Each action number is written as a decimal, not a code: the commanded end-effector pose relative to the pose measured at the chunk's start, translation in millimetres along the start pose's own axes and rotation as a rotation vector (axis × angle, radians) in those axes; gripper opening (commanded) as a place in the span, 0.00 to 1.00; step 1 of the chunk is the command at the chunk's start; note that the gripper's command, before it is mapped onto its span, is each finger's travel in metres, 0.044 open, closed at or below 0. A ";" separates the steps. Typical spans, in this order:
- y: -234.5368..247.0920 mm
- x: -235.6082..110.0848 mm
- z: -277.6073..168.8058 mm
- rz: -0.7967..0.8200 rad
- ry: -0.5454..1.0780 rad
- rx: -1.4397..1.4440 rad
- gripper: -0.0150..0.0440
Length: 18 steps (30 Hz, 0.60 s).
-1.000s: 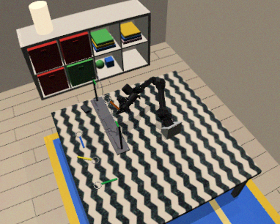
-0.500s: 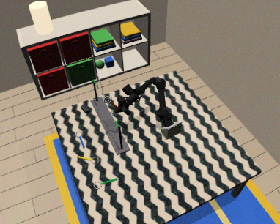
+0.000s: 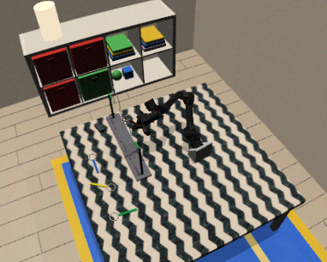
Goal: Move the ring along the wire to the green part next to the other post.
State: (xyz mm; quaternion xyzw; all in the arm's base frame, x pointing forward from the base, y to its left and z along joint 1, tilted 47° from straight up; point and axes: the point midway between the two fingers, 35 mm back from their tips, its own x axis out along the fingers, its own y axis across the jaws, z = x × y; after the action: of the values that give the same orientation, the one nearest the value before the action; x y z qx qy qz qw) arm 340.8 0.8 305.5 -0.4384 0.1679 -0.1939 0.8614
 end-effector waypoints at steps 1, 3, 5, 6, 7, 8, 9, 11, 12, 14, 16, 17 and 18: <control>-8.6 -0.7 -0.4 -0.049 -0.009 -0.072 0.00; -12.1 -0.5 -0.1 -0.072 -0.014 -0.113 0.00; -15.6 -0.3 0.3 -0.095 -0.019 -0.154 0.00; -17.4 -0.3 0.6 -0.106 -0.022 -0.175 0.00; -19.1 -0.3 0.9 -0.118 -0.024 -0.195 0.00; -20.8 -0.3 1.3 -0.129 -0.027 -0.216 0.00; -22.6 -0.3 1.6 -0.141 -0.029 -0.236 0.00; -26.0 -0.4 2.5 -0.164 -0.035 -0.277 0.00; -27.7 -0.5 3.0 -0.175 -0.037 -0.298 0.00; -31.0 -0.7 4.1 -0.198 -0.042 -0.339 0.00; -34.3 -1.0 5.3 -0.221 -0.047 -0.380 0.00; -35.9 -1.2 6.0 -0.232 -0.050 -0.400 0.00; -37.5 -1.4 6.7 -0.244 -0.053 -0.420 0.00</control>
State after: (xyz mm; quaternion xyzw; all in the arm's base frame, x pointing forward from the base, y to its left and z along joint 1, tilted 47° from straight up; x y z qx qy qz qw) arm 336.0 -14.3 335.8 -0.6056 0.1357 -0.2422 0.7458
